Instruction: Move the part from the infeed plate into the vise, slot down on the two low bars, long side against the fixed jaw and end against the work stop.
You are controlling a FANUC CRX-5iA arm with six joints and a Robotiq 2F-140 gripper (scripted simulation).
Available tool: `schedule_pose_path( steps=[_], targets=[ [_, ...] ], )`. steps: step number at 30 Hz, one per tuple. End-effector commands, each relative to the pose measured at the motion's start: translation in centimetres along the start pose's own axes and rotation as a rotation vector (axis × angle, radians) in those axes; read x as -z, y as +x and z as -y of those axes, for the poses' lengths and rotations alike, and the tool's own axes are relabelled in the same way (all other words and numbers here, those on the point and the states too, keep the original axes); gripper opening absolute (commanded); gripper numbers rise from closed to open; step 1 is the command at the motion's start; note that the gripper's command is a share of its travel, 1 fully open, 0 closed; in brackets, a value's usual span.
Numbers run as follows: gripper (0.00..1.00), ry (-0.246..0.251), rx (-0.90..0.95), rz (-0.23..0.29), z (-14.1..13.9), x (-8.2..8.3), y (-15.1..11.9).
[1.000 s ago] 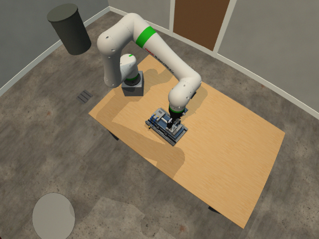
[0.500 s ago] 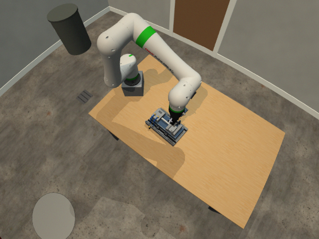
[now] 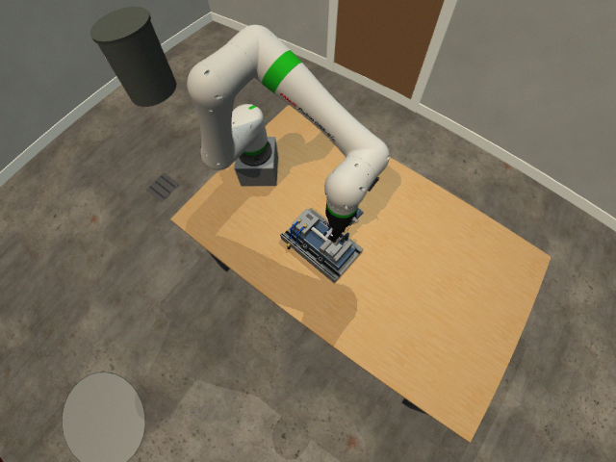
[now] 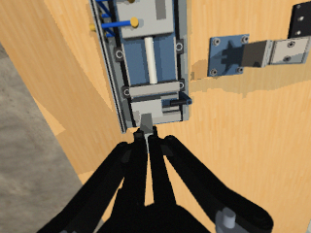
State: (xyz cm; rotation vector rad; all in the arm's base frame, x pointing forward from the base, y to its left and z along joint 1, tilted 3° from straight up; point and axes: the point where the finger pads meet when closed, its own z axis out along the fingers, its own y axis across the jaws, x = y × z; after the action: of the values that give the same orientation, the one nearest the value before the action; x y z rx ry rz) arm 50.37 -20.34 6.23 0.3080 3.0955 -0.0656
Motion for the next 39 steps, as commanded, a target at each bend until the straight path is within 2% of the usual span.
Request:
schedule_pose_path(
  steps=[1, 10, 16, 39],
  targets=[
    [0.00, 0.000, 0.000, 0.000, 0.0, 0.0, 0.0],
    [0.00, 0.000, 0.000, 0.000, 0.3, 0.0, 0.0],
    [0.00, 0.001, 0.000, 0.001, 4.5, 0.0, 0.2],
    [0.00, 0.001, 0.000, 0.001, 4.5, 0.0, 0.2]
  ],
)
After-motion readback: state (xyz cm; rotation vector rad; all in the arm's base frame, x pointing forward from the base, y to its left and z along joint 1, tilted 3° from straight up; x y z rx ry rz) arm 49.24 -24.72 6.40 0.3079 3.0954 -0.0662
